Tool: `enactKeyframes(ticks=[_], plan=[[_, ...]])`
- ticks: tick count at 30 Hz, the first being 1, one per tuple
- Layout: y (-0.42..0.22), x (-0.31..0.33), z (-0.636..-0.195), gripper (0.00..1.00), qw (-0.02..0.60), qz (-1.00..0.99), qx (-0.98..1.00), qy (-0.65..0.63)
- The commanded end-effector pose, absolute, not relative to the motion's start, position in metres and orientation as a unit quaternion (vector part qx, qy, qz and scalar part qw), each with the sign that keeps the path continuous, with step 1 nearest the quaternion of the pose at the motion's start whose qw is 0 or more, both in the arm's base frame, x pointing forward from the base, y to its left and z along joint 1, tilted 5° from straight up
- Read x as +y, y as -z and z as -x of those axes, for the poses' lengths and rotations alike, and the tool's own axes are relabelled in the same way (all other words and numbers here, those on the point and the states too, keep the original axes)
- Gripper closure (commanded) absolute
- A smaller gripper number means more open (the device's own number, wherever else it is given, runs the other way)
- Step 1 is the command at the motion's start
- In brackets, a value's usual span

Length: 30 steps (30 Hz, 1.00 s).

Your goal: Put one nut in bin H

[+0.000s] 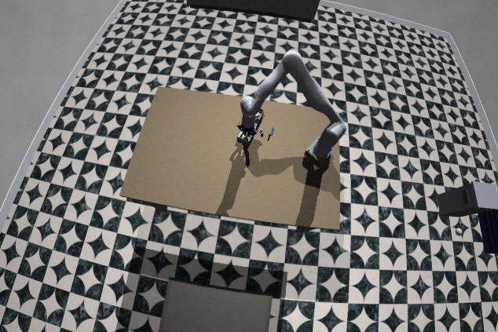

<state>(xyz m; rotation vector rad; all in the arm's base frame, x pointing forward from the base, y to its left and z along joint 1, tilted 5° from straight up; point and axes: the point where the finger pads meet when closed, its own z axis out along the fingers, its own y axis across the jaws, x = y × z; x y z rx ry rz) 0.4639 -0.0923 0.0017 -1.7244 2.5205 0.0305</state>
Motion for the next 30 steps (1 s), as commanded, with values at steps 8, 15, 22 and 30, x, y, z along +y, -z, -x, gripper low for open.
enactKeyframes(ticks=[8,15,22,30], plan=[[-0.0015,-0.0918,-0.4643,0.89,0.044,0.565,0.824,-0.01],[-0.0016,-0.0919,-0.4643,0.69,0.044,0.565,0.824,-0.01],[-0.0016,-0.0919,-0.4644,0.69,0.044,0.565,0.824,-0.01],[-0.0055,-0.0922,-0.4641,0.69,0.044,0.565,0.824,-0.01]])
